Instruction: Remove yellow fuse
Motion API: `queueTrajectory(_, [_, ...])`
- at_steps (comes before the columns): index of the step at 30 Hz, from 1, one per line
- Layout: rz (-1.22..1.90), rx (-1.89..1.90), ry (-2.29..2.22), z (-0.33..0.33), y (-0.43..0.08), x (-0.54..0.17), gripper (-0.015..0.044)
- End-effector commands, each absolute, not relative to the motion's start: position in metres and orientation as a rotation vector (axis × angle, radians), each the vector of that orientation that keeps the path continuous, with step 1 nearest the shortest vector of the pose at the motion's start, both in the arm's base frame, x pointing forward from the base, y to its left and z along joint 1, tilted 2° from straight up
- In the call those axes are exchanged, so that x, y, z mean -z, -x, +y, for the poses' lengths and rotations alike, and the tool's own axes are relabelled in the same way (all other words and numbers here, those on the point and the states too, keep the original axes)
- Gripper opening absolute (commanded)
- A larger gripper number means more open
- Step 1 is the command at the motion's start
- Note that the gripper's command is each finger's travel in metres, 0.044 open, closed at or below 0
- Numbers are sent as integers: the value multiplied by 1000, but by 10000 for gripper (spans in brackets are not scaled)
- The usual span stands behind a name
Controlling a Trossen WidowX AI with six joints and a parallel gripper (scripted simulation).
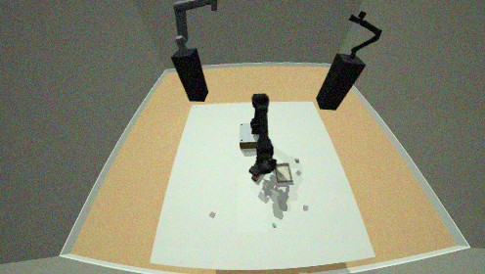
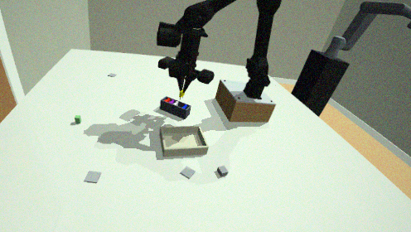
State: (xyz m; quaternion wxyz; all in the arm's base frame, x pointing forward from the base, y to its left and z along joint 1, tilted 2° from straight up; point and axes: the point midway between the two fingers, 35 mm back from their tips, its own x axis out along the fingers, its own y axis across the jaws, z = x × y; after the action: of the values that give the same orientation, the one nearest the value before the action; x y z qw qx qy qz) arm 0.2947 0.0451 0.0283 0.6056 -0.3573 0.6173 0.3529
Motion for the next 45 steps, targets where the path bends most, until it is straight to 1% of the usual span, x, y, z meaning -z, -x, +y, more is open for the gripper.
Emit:
queueTrajectory(1, [1423,-819,824,50,-296,-31,0])
queueTrajectory(15, [1418,-823,819,131,-305,-33,0])
queueTrajectory(28, [1416,-828,814,212,-291,-32,0])
queueTrajectory(45, [1417,-829,814,216,-290,-13,0])
